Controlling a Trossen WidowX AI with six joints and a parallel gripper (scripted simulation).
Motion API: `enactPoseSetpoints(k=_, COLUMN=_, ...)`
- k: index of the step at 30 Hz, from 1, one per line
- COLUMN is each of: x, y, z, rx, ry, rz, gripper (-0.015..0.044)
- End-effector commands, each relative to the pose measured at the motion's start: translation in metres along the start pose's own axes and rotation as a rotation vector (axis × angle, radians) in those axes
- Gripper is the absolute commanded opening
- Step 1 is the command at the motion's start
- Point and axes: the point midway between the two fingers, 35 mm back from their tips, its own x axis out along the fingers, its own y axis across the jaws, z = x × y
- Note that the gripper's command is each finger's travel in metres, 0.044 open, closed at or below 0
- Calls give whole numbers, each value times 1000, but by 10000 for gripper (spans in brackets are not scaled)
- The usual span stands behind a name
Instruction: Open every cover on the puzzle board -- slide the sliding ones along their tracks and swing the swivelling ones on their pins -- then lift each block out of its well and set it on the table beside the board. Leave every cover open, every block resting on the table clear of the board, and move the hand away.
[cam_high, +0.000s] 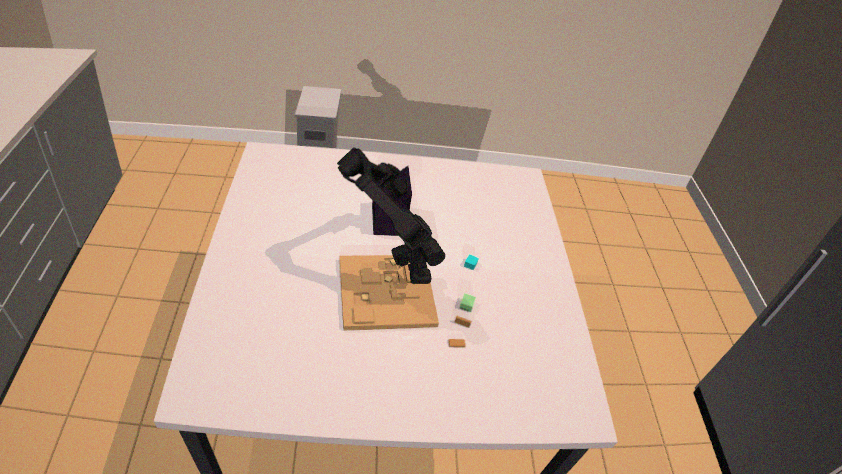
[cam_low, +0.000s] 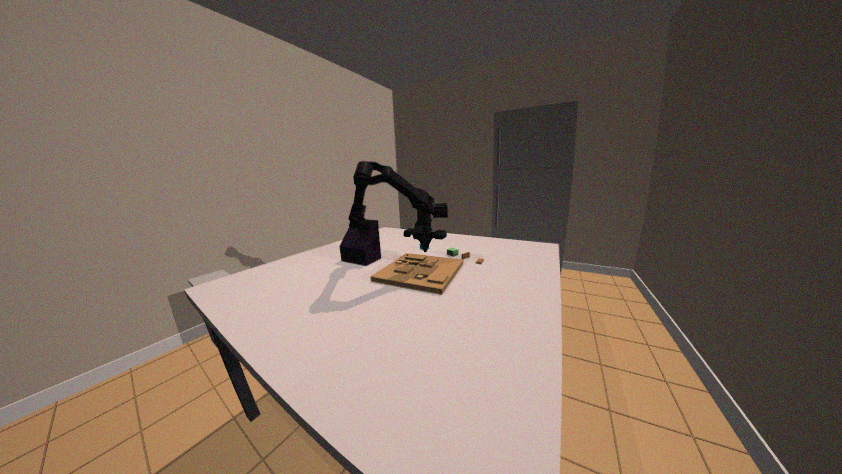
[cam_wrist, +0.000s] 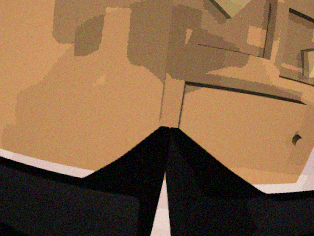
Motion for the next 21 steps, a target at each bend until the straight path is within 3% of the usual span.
enactPoseSetpoints(k=1, x=5, y=-1, z=0, rx=-9, ry=-4, rz=-1, gripper=0)
enactPoseSetpoints(k=21, x=25, y=-2, z=0, rx=-9, ry=-6, rz=-1, gripper=0)
